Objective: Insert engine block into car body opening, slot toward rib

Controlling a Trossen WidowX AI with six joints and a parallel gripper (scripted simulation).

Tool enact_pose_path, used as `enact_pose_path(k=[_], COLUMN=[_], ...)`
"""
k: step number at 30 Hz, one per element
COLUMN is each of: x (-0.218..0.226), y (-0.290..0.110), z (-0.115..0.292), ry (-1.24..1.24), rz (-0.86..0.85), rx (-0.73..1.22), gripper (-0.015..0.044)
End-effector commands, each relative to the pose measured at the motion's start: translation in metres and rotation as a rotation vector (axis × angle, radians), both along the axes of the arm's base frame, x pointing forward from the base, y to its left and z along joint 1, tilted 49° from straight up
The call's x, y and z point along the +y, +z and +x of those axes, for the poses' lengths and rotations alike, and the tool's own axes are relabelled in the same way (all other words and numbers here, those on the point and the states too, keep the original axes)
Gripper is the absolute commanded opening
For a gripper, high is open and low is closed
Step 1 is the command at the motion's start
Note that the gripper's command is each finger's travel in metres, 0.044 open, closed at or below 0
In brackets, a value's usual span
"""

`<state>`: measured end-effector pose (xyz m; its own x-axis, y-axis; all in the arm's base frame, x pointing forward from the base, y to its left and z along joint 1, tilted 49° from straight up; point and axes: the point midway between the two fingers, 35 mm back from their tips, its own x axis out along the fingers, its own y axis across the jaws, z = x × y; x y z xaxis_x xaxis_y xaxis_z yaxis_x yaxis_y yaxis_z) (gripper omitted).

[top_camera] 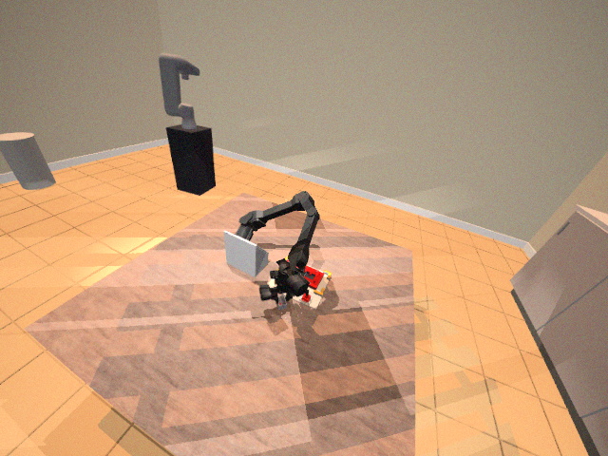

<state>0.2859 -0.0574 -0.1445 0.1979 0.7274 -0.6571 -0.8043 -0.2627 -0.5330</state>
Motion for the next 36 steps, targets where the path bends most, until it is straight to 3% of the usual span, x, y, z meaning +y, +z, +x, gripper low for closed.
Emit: enact_pose_path(k=[1,36], x=[-0.005,-0.085], y=[0.004,0.074], z=[0.000,-0.021], ry=[-0.003,-0.004], rz=[0.000,-0.007], rx=[-0.001,0.001], gripper=[0.0000,0.0000])
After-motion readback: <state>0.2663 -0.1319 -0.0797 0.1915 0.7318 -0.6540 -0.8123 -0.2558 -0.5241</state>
